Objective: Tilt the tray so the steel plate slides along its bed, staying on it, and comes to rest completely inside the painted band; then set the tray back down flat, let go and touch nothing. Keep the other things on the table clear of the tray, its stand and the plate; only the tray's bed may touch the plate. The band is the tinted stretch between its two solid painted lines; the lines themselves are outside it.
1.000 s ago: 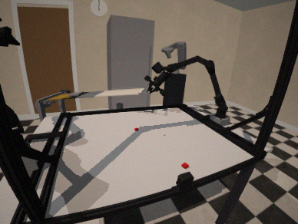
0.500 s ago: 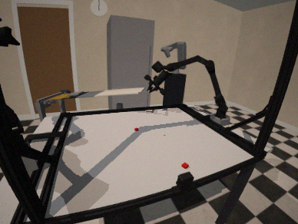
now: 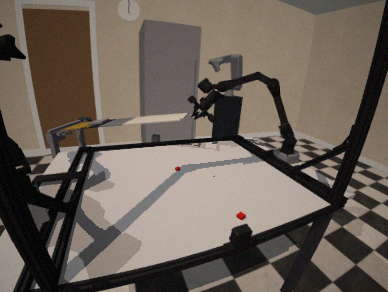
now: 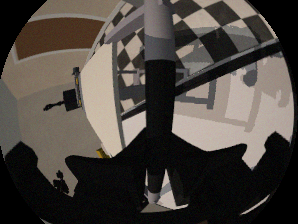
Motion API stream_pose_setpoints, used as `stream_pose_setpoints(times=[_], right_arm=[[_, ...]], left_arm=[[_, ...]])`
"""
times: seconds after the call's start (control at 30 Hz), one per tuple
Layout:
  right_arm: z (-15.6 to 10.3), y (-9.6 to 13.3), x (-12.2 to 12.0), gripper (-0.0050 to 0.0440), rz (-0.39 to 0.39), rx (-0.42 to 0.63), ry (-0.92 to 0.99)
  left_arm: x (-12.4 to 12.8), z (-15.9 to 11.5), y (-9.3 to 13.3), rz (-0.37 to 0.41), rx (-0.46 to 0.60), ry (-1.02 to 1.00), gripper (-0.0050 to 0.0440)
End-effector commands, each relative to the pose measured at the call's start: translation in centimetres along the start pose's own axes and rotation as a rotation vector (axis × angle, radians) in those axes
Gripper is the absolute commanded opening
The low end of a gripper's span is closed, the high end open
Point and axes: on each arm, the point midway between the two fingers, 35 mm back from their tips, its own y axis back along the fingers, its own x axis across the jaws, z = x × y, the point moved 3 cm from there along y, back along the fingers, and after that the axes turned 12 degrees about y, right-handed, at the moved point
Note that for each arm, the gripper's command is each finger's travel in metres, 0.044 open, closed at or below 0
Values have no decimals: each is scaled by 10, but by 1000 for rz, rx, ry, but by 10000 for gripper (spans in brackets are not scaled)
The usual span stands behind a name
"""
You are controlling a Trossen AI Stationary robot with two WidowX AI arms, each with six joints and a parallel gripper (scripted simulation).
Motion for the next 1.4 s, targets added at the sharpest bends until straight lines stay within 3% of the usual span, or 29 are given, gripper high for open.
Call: stream_pose_setpoints(times=[0.0, 1.37], right_arm=[[5, 19, 19, 0, 58, -18, 2], [9, 36, 38, 0, 109, -28, 2]], left_arm=[[0, 0, 0, -2, -1, 0, 440], [0, 0, 0, -2, -1, 0, 440]])
